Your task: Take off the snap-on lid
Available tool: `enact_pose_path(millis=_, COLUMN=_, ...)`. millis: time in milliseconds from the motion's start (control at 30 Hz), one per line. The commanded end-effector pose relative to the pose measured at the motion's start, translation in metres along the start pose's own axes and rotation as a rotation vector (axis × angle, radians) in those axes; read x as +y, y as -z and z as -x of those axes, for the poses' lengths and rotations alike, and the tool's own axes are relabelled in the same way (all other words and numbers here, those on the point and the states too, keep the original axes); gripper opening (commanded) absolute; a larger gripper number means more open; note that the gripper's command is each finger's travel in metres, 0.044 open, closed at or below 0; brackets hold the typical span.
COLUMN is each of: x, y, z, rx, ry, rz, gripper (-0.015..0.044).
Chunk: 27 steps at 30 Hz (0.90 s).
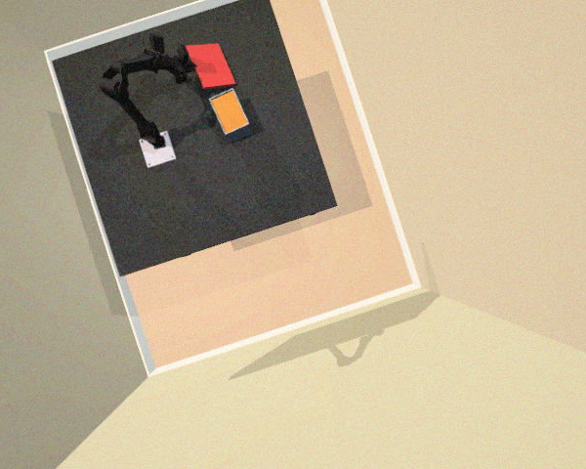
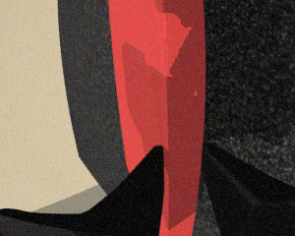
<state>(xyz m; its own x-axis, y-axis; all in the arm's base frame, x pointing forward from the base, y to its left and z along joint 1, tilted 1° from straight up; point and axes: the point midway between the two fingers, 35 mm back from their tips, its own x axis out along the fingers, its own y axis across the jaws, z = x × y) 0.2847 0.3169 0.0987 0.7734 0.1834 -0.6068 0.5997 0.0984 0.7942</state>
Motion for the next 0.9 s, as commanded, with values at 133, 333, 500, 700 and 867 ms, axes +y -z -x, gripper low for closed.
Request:
enact_pose_path(millis=133, x=-0.011, y=-0.002, z=-0.006, rx=-0.005, ry=0.013, rz=0.011, gripper=0.0)
enact_pose_path(millis=333, x=-0.004, y=0.0, z=-0.003, rx=-0.005, ry=0.013, rz=0.011, gripper=0.0105)
enact_pose_path(millis=500, x=-0.004, y=0.0, z=-0.003, rx=-0.005, ry=0.013, rz=0.011, gripper=0.0236)
enact_pose_path(millis=700, x=-0.007, y=-0.001, z=0.0, rx=-0.005, ry=0.013, rz=0.011, gripper=0.0354)
enact_pose_path(millis=867, x=-0.014, y=-0.001, z=0.008, rx=-0.005, ry=0.014, rz=0.011, gripper=0.044)
